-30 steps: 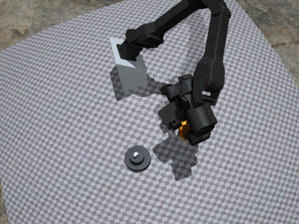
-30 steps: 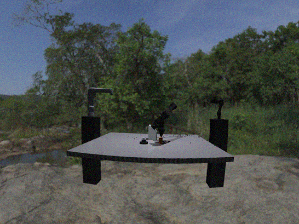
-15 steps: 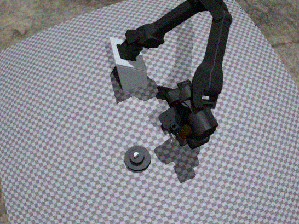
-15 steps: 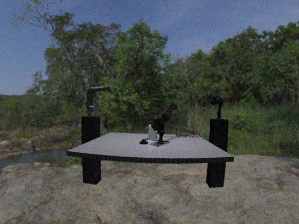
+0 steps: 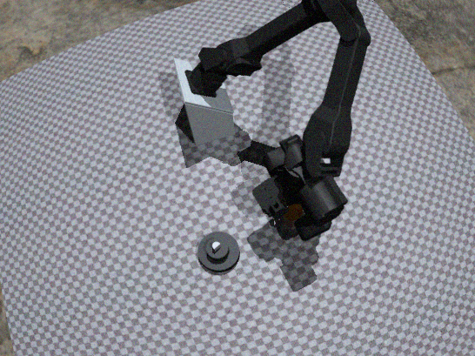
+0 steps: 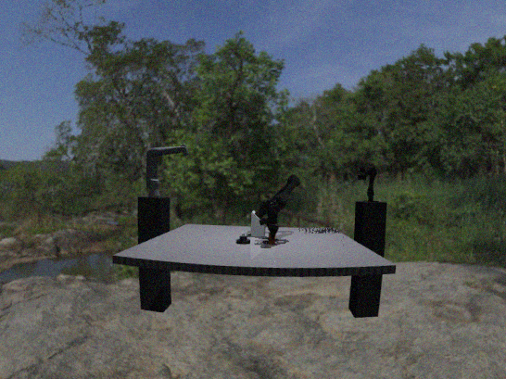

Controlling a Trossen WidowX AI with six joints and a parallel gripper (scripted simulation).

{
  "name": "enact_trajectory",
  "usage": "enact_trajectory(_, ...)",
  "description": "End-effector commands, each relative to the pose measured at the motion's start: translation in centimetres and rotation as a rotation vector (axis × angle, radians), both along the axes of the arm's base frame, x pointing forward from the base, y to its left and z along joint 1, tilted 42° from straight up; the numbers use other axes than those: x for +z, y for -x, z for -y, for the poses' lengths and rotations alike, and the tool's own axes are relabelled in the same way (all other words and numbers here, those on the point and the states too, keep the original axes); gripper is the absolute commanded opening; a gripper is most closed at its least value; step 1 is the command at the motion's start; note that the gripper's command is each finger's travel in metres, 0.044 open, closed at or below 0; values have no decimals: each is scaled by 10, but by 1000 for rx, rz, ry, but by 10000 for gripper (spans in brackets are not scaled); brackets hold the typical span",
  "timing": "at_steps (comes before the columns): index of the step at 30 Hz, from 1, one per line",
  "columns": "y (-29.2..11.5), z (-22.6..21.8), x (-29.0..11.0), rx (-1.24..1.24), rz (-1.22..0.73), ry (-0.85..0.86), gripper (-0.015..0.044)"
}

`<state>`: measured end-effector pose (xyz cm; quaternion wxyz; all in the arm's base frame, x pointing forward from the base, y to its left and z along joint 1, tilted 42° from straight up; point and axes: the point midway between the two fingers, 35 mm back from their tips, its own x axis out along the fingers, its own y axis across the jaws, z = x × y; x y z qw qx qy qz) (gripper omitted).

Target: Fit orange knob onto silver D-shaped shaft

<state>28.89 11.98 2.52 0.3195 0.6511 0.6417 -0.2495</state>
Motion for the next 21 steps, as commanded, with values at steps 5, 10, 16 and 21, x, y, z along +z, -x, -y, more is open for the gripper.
enact_trajectory(5, 1, -7, -10, -5, -7, 3, 440)
enact_trajectory(10, 2, -12, -14, -5, -7, 2, 440)
enact_trajectory(16, 2, -12, -14, -5, -7, 1, 309)
enact_trajectory(21, 2, -12, -14, -5, -7, 1, 197)
